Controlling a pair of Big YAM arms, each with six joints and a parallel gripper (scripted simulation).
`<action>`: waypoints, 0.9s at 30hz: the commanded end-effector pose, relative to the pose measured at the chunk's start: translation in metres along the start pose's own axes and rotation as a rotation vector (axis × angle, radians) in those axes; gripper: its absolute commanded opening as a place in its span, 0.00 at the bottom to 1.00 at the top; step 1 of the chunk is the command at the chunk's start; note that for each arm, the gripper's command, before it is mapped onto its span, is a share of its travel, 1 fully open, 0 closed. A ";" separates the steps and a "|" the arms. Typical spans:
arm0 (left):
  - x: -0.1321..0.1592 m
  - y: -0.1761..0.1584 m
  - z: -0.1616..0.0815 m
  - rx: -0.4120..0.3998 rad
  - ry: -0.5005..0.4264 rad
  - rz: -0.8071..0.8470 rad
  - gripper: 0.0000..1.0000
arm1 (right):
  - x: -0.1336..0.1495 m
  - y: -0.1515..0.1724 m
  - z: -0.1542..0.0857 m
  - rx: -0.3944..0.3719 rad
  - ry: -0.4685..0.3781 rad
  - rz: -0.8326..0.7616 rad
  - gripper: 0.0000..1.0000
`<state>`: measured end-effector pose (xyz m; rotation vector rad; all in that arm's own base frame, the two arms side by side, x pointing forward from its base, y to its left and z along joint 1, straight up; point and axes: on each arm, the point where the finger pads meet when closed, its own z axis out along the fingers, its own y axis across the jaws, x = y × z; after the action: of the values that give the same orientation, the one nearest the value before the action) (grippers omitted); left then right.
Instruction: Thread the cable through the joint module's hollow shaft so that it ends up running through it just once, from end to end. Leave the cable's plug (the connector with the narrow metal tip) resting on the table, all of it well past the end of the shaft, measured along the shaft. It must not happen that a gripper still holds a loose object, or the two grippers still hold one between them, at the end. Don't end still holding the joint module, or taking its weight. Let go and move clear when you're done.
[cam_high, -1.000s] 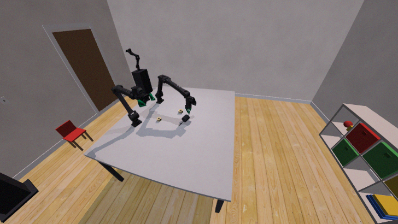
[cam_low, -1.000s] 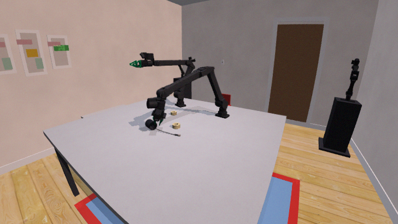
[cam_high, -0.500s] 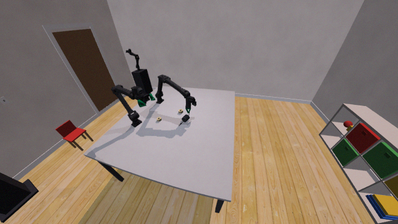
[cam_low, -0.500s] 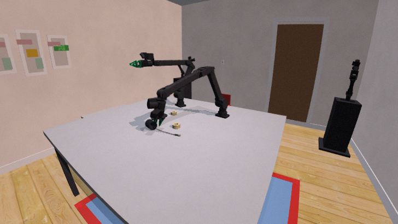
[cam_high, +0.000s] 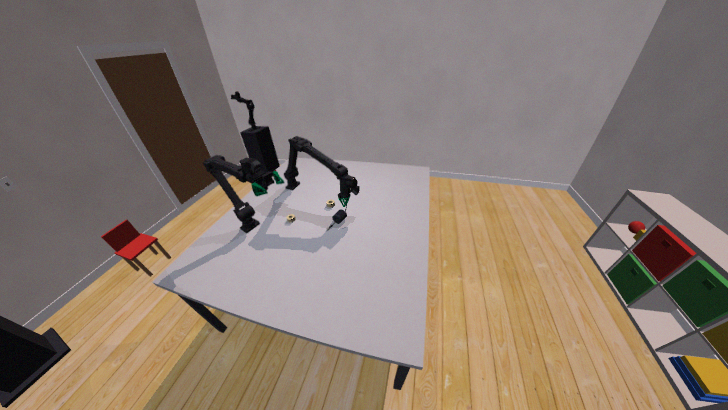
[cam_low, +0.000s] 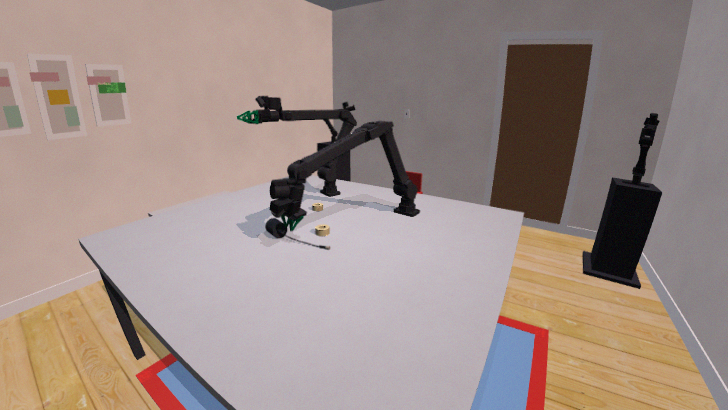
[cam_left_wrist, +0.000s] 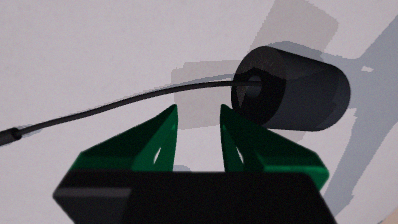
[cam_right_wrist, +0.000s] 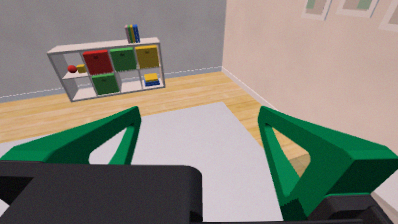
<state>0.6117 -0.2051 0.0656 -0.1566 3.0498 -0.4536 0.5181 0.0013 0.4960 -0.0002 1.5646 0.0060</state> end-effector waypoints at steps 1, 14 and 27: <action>0.000 0.006 0.001 0.003 -0.007 0.098 0.32 | -0.049 0.004 0.002 -0.007 -0.087 0.006 1.00; -0.001 0.006 -0.013 0.003 -0.027 0.403 0.32 | -0.049 0.004 0.002 -0.007 -0.087 0.006 1.00; -0.004 0.005 -0.021 0.002 -0.043 0.658 0.32 | -0.049 0.004 0.002 -0.007 -0.087 0.006 1.00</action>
<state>0.6099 -0.1991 0.0641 0.6570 2.9087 -0.4013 0.5181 0.0013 0.4960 -0.0002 1.5646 0.0060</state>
